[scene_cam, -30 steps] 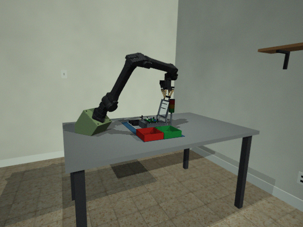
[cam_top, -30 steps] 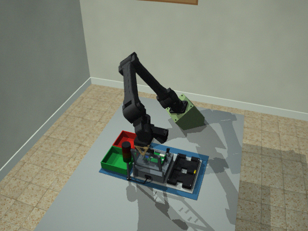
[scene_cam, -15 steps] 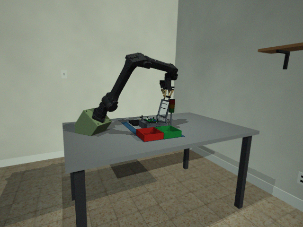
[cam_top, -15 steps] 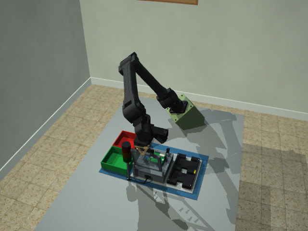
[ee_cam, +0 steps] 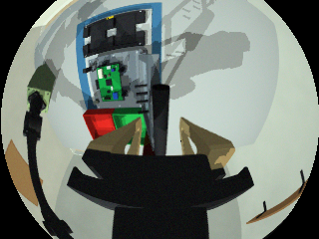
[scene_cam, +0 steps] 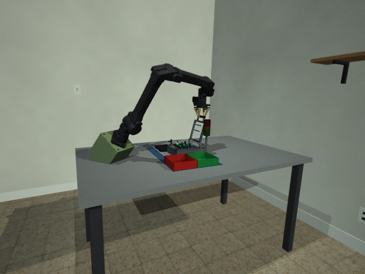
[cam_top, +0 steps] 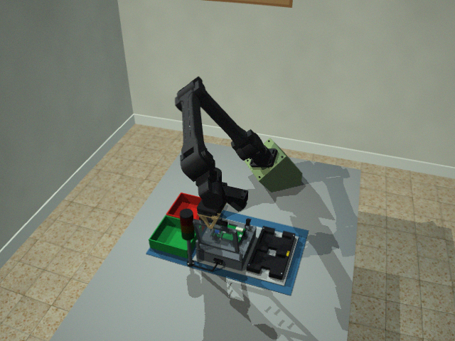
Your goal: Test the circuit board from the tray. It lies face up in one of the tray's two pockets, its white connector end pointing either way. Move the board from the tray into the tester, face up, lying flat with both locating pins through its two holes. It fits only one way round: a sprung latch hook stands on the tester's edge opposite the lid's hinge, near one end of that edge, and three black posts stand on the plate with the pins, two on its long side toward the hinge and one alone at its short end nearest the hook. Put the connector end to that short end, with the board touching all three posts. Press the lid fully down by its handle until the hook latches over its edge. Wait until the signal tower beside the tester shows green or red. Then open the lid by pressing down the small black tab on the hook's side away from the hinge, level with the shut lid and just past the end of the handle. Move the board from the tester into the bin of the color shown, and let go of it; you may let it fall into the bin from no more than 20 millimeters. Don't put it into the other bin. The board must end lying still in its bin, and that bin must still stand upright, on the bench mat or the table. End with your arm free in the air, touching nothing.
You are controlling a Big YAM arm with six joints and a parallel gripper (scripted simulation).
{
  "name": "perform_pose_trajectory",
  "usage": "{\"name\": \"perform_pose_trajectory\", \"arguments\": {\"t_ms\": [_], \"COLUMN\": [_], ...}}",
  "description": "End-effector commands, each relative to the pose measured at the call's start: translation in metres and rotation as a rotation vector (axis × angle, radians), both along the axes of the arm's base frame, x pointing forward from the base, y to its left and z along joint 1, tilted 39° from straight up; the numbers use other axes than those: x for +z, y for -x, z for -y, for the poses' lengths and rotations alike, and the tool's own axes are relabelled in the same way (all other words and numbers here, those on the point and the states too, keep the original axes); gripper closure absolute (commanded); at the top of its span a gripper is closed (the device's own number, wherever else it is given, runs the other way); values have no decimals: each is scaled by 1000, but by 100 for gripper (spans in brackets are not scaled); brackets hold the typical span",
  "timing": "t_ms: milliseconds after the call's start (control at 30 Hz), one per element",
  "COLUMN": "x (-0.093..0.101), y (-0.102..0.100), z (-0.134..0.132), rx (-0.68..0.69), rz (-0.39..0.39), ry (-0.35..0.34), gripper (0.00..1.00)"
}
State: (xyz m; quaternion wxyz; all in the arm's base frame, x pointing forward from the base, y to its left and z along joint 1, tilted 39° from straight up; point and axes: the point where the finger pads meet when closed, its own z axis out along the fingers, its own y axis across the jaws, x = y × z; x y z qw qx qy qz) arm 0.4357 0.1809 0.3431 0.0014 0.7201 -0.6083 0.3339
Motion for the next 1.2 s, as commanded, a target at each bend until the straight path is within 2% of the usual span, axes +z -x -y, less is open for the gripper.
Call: {"name": "perform_pose_trajectory", "arguments": {"t_ms": [0,500,533,1167], "x": [35,35,35,33], "y": [2,2,2,2], "z": [1,1,1,1], "rx": [0,0,0,0], "rz": [54,54,54,54], "ry": [-44,-44,-44,-43], "gripper": [52,52,100,100]}}
